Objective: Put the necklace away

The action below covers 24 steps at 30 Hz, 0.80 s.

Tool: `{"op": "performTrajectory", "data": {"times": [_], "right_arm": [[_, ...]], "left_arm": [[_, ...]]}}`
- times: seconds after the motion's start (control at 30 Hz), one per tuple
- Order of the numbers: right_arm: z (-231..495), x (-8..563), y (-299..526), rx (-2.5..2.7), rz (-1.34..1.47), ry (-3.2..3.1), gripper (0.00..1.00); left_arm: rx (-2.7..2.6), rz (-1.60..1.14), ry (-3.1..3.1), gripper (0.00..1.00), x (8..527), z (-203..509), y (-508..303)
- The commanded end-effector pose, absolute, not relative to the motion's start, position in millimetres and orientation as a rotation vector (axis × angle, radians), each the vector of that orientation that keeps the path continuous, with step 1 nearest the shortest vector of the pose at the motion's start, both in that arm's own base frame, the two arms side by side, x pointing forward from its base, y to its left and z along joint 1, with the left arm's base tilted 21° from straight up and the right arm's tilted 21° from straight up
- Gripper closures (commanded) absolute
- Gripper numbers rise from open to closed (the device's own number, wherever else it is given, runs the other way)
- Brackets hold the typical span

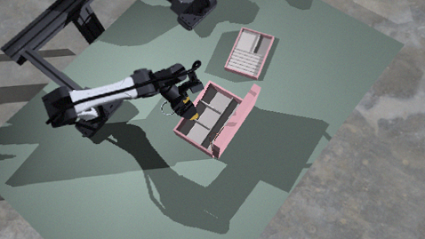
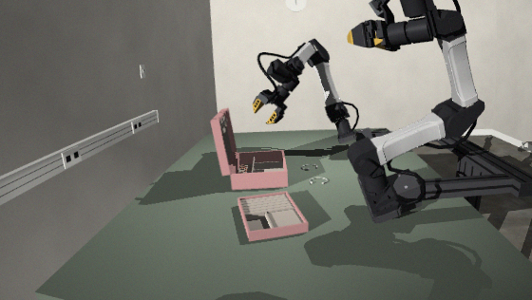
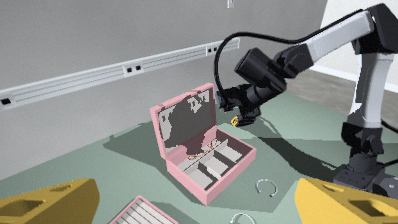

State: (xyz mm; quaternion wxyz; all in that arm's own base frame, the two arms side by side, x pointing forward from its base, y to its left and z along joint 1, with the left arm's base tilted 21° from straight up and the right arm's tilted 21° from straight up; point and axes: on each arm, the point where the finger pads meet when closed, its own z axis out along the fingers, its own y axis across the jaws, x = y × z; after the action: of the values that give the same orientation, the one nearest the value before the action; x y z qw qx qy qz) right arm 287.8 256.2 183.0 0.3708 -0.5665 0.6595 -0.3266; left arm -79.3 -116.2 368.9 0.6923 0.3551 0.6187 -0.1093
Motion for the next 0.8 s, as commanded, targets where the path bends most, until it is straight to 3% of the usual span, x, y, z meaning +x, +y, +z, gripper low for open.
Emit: {"op": "performTrajectory", "data": {"times": [0.0,0.77], "right_arm": [[180,277,260,-1.442,-0.756,1.883,0.35],[273,284,319,-0.961,-0.268,2.295,0.35]], "left_arm": [[0.796,-0.242,1.373,0.0,-79,372,-117],[0.796,-0.242,1.373,0.0,-79,372,-117]]}}
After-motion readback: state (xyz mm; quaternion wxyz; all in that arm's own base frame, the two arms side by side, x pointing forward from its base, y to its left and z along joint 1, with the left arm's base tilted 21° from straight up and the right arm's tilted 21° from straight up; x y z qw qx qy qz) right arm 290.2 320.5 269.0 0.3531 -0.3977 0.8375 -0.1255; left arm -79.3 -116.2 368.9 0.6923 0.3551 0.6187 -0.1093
